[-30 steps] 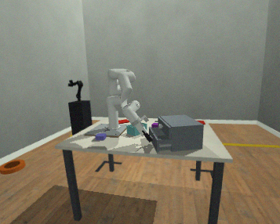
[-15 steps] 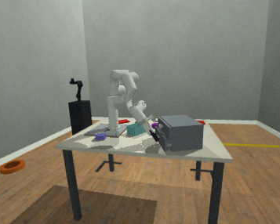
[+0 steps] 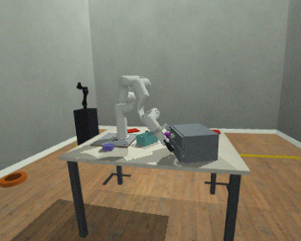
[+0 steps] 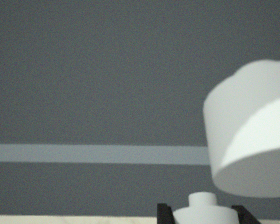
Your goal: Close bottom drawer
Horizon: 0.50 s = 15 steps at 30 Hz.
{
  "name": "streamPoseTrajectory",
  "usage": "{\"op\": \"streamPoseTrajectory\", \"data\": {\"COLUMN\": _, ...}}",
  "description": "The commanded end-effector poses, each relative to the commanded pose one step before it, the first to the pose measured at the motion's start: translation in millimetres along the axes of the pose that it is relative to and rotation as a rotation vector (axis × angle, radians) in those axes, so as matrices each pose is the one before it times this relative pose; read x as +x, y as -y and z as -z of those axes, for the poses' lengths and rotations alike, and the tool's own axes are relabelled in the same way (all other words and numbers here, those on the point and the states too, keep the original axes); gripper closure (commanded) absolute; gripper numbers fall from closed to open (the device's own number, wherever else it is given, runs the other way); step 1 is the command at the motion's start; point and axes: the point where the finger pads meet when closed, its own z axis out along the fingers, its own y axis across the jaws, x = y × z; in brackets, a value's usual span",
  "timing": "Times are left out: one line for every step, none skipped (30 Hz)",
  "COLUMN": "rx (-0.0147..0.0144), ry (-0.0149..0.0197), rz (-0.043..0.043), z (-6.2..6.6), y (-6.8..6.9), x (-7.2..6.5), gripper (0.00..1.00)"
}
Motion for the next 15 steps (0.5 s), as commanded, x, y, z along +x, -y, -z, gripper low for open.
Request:
{"op": "streamPoseTrajectory", "data": {"rx": -0.00093, "ry": -0.00359, "rz": 0.00283, "z": 0.7, "y": -0.66, "x": 2.74, "gripper": 1.0}}
{"op": "streamPoseTrajectory", "data": {"rx": 0.0, "ry": 0.0, "rz": 0.0, "z": 0.0, "y": 0.0, "x": 0.0, "gripper": 1.0}}
{"op": "streamPoseTrajectory", "data": {"rx": 0.0, "ry": 0.0, "rz": 0.0, "z": 0.0, "y": 0.0, "x": 0.0, "gripper": 1.0}}
{"op": "streamPoseTrajectory", "data": {"rx": 0.0, "ry": 0.0, "rz": 0.0, "z": 0.0, "y": 0.0, "x": 0.0, "gripper": 1.0}}
{"op": "streamPoseTrajectory", "data": {"rx": 0.0, "ry": 0.0, "rz": 0.0, "z": 0.0, "y": 0.0, "x": 0.0, "gripper": 1.0}}
{"op": "streamPoseTrajectory", "data": {"rx": 0.0, "ry": 0.0, "rz": 0.0, "z": 0.0, "y": 0.0, "x": 0.0, "gripper": 1.0}}
{"op": "streamPoseTrajectory", "data": {"rx": 0.0, "ry": 0.0, "rz": 0.0, "z": 0.0, "y": 0.0, "x": 0.0, "gripper": 1.0}}
{"op": "streamPoseTrajectory", "data": {"rx": 0.0, "ry": 0.0, "rz": 0.0, "z": 0.0, "y": 0.0, "x": 0.0, "gripper": 1.0}}
{"op": "streamPoseTrajectory", "data": {"rx": 0.0, "ry": 0.0, "rz": 0.0, "z": 0.0, "y": 0.0, "x": 0.0, "gripper": 1.0}}
{"op": "streamPoseTrajectory", "data": {"rx": 0.0, "ry": 0.0, "rz": 0.0, "z": 0.0, "y": 0.0, "x": 0.0, "gripper": 1.0}}
{"op": "streamPoseTrajectory", "data": {"rx": 0.0, "ry": 0.0, "rz": 0.0, "z": 0.0, "y": 0.0, "x": 0.0, "gripper": 0.4}}
{"op": "streamPoseTrajectory", "data": {"rx": 0.0, "ry": 0.0, "rz": 0.0, "z": 0.0, "y": 0.0, "x": 0.0, "gripper": 0.4}}
{"op": "streamPoseTrajectory", "data": {"rx": 0.0, "ry": 0.0, "rz": 0.0, "z": 0.0, "y": 0.0, "x": 0.0, "gripper": 0.4}}
{"op": "streamPoseTrajectory", "data": {"rx": 0.0, "ry": 0.0, "rz": 0.0, "z": 0.0, "y": 0.0, "x": 0.0, "gripper": 0.4}}
{"op": "streamPoseTrajectory", "data": {"rx": 0.0, "ry": 0.0, "rz": 0.0, "z": 0.0, "y": 0.0, "x": 0.0, "gripper": 0.4}}
